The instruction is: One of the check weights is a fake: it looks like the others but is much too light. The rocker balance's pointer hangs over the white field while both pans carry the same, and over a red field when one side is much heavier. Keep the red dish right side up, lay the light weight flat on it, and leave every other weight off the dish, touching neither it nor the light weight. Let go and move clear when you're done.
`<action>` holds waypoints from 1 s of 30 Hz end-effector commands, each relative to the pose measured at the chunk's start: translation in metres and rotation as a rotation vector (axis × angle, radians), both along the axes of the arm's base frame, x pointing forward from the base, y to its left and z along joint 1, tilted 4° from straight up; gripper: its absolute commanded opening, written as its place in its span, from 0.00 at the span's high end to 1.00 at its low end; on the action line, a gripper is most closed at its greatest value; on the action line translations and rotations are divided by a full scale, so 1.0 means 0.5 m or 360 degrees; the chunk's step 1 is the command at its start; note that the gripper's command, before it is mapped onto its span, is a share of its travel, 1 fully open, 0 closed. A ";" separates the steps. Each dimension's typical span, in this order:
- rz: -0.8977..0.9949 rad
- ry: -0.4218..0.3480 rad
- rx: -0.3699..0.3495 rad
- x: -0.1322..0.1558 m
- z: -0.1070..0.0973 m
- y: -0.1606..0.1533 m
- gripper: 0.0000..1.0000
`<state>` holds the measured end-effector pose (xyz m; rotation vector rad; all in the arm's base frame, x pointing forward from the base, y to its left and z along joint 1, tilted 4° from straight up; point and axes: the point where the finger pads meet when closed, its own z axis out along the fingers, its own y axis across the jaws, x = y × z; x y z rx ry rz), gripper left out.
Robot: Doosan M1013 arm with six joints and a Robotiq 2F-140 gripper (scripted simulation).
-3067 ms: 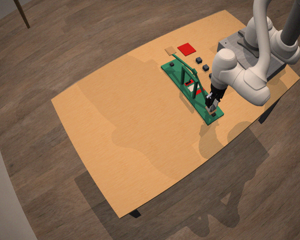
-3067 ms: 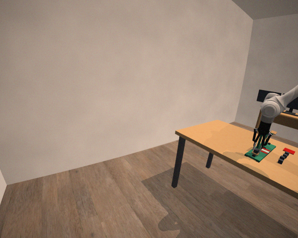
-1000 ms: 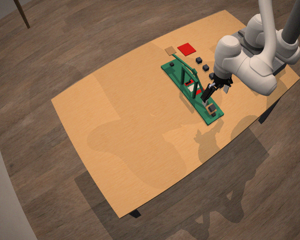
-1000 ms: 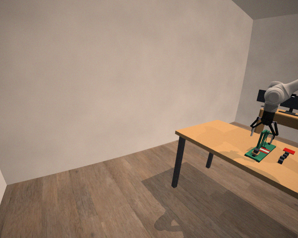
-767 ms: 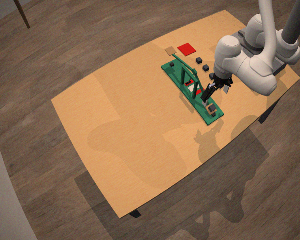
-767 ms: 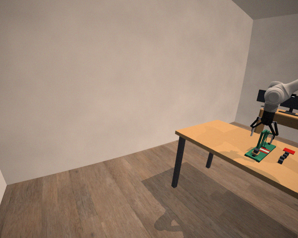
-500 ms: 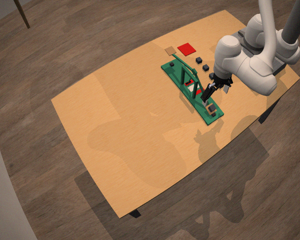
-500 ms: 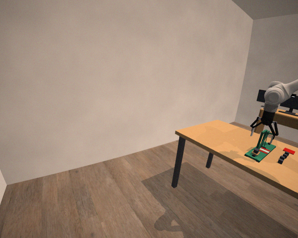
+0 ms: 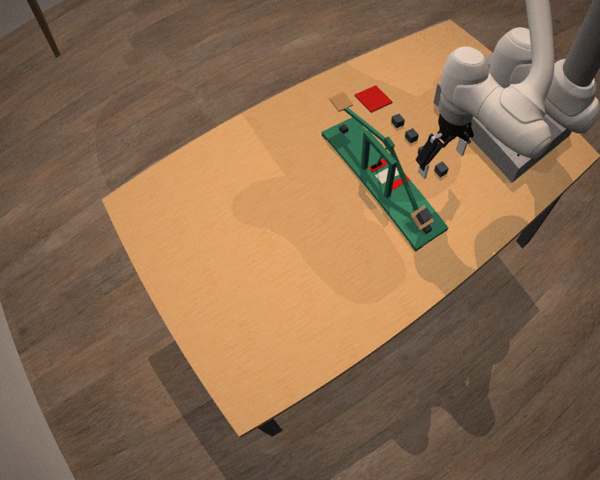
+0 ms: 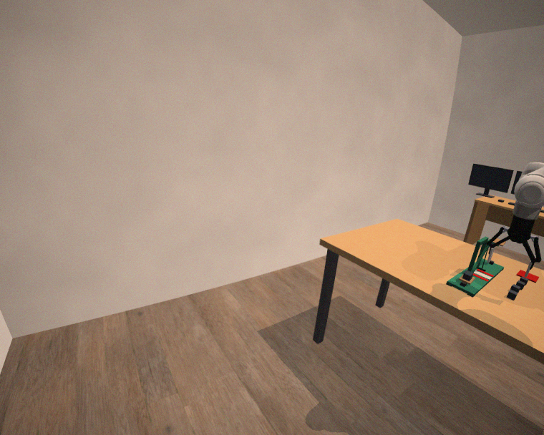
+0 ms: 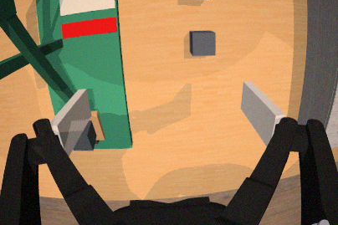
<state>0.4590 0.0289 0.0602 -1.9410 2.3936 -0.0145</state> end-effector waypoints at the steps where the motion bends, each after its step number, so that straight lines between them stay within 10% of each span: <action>1: 0.0002 -0.0025 0.0007 -0.087 -0.025 -0.031 0.00; 3: 0.0002 -0.0025 0.0007 -0.116 -0.036 -0.037 0.00; 4: 0.0002 -0.0025 0.0007 -0.116 -0.036 -0.037 0.65; 30: 0.0002 -0.0025 0.0007 -0.116 -0.036 -0.037 0.65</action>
